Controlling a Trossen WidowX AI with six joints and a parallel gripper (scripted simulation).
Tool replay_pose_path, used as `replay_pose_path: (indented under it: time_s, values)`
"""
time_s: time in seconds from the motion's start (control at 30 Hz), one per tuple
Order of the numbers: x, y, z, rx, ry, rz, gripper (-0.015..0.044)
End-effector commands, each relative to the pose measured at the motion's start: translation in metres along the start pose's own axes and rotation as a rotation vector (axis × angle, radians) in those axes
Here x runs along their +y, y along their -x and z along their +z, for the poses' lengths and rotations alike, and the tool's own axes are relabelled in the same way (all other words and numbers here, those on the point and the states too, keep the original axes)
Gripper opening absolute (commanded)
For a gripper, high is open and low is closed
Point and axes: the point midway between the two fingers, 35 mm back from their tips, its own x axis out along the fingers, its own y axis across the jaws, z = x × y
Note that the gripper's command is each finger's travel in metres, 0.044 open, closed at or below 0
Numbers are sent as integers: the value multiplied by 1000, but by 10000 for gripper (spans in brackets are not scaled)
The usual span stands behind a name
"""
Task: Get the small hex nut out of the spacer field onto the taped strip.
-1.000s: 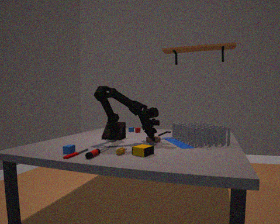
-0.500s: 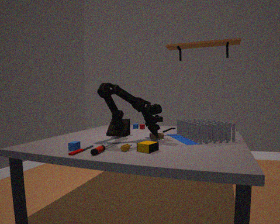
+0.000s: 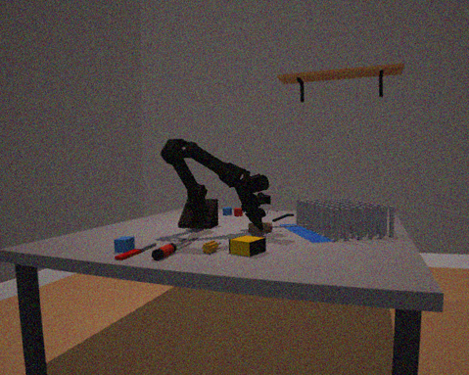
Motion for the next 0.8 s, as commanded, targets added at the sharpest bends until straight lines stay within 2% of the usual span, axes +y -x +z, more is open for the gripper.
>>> replay_pose_path:
  time_s: [0.0, 0.77]
  values:
    - [0, 2, -3, -1, 6, 0, 0]
    - [0, 7, -14, 0, 6, -1, 0]
